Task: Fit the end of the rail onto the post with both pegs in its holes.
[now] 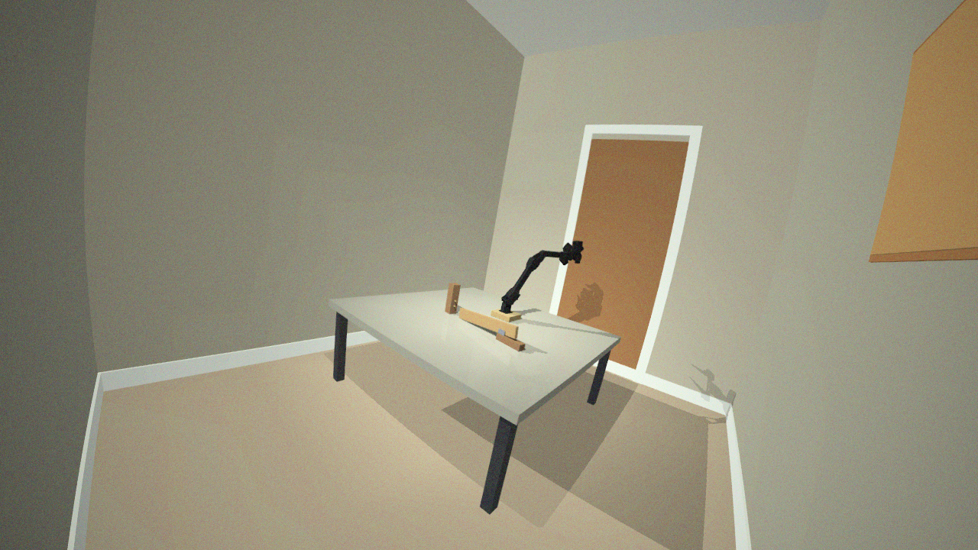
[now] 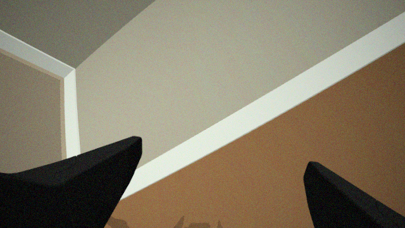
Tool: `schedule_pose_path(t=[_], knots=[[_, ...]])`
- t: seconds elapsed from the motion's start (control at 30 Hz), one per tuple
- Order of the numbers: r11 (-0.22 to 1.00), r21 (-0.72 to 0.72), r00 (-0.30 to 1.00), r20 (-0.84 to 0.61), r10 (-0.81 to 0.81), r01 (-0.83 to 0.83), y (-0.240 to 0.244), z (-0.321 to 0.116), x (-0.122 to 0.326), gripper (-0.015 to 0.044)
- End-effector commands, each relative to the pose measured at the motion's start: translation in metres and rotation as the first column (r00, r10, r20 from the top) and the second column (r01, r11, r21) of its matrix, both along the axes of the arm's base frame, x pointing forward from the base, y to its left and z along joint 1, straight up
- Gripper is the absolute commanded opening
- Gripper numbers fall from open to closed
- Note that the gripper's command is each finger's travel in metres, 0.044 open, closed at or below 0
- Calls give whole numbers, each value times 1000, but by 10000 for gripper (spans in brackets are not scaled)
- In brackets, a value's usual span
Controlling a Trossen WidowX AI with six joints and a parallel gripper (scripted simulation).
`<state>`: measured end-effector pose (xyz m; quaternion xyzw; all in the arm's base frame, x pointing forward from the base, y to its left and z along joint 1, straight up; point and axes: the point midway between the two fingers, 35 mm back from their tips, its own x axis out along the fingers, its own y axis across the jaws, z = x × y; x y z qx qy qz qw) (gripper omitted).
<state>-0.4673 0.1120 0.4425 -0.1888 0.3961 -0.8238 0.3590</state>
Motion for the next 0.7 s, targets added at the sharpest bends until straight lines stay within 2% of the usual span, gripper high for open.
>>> schedule_pose_path(t=[0.0, 0.03, 0.3, 0.53, 0.67], knots=[[1000, -1, 1000, 2, -8, 8, 3, 0, 0, 426], [999, -4, 999, 6, -32, 32, 11, -2, 1, 440], [916, -34, 913, 91, -397, 401, 138, -27, 37, 440], [713, -49, 708, 188, -681, 699, 237, -44, 99, 440], [614, -43, 606, 225, -763, 788, 270, -54, 131, 440]])
